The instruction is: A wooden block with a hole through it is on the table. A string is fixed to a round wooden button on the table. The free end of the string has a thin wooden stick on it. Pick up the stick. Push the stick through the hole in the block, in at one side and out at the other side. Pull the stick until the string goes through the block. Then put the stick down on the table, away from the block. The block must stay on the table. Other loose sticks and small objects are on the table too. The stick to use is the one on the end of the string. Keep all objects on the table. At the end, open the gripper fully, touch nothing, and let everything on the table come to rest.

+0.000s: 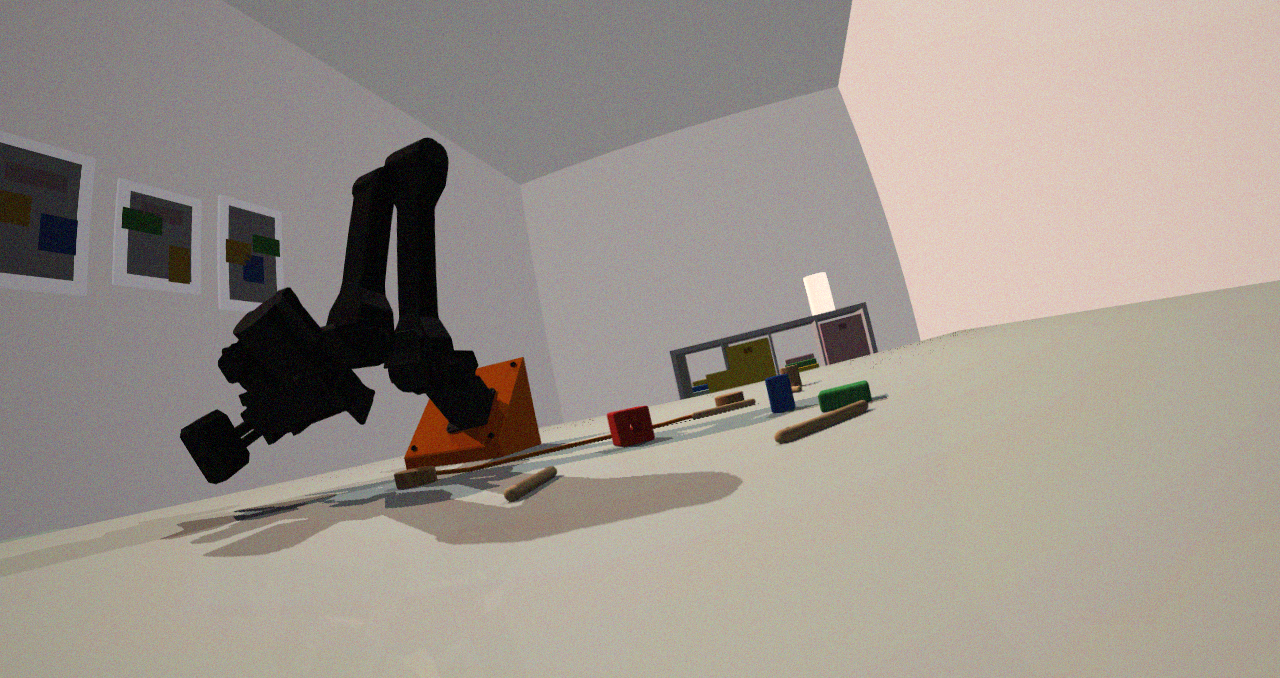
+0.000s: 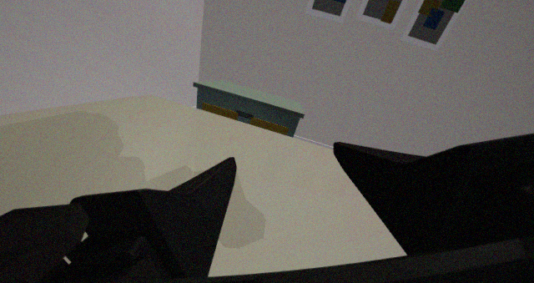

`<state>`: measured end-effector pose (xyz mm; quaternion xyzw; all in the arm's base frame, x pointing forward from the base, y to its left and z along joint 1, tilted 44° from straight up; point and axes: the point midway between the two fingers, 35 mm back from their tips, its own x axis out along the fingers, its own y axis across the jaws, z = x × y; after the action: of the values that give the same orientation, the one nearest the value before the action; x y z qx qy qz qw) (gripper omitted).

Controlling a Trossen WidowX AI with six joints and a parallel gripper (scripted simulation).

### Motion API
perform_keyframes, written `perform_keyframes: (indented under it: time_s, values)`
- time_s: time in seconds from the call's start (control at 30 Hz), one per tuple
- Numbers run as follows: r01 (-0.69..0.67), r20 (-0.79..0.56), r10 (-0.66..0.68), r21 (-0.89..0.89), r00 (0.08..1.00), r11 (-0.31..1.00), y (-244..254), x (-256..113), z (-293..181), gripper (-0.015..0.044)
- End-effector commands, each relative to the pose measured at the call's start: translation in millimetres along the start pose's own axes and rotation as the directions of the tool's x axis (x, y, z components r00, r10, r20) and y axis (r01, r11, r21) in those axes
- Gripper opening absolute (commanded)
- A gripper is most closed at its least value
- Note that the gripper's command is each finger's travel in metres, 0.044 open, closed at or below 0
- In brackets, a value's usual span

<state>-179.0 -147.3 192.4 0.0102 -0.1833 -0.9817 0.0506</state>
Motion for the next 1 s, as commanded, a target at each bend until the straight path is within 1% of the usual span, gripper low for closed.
perform_keyframes:
  time_s: [0.0, 0.03, 0.2, 0.27, 0.37, 0.47, 0.6, 0.73, 0.83, 0.9, 0.97]
  values:
    - [0.000, 0.000, 0.000, 0.000, 1.000, 1.000, 0, 0, 1, 0.0426]
    - [0.000, 0.000, 0.000, 0.000, 1.000, 1.000, -1, 0, 3, 0.0440]
    - [-0.005, -0.002, 0.005, -0.002, 1.000, 1.000, -4, -2, 14, 0.0440]
    - [-0.047, -0.021, 0.047, -0.025, 0.999, 0.999, 6, -5, 14, 0.0440]
    - [-0.192, -0.085, 0.184, -0.096, 0.979, 0.977, 40, -19, 13, 0.0440]
    - [-0.387, -0.172, 0.359, -0.175, 0.917, 0.905, 83, -45, 12, 0.0440]
    - [-0.627, -0.289, 0.560, -0.261, 0.777, 0.734, 132, -92, 10, 0.0440]
    - [-0.813, -0.399, 0.709, -0.318, 0.582, 0.488, 166, -152, 10, 0.0440]
    - [-0.899, -0.472, 0.777, -0.342, 0.416, 0.273, 182, -200, 11, 0.0440]
    - [-0.919, -0.533, 0.785, -0.377, 0.315, 0.113, 184, -232, 5, 0.0440]
    - [-0.912, -0.597, 0.774, -0.406, 0.212, -0.063, 182, -265, -3, 0.0440]
